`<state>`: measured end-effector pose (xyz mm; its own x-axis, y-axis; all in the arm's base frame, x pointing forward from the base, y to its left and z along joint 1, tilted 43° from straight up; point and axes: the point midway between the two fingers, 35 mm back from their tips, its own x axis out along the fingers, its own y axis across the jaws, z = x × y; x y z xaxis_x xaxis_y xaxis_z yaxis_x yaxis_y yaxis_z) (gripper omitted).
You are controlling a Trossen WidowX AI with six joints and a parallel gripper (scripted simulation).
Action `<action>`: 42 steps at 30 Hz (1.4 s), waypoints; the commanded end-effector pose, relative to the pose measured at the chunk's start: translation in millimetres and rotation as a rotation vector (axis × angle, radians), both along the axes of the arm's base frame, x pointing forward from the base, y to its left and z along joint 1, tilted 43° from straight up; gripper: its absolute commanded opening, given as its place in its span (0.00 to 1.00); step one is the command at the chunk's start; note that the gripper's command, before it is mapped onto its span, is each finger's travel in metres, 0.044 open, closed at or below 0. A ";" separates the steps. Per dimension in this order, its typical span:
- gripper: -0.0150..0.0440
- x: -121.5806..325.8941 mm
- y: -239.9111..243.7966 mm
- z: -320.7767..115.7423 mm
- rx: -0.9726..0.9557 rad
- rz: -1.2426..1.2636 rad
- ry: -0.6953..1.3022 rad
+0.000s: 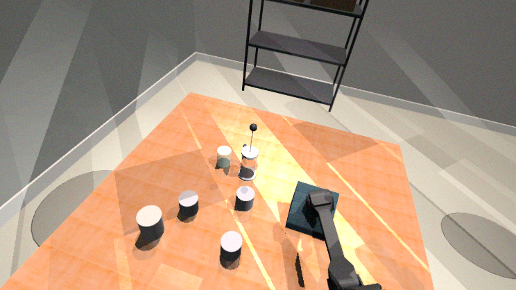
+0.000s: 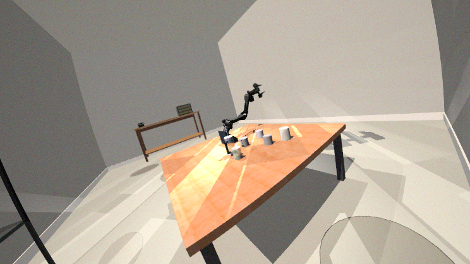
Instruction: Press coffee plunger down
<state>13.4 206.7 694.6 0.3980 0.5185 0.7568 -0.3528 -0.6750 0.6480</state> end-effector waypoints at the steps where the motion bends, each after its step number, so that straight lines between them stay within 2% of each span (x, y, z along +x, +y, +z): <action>1: 1.00 14.7 -47.0 10.4 0.174 0.072 0.065; 6: 1.00 20.7 -65.8 12.7 0.240 0.101 0.087; 13: 1.00 51.9 -149.3 14.6 0.538 0.234 0.228; 21: 1.00 64.2 -190.1 10.8 0.668 0.286 0.255; 27: 1.00 81.6 -244.0 0.4 0.873 0.403 0.302; 34: 1.00 118.1 -324.1 -32.3 1.191 0.581 0.396; 42: 1.00 161.5 -414.3 -100.9 1.665 0.834 0.445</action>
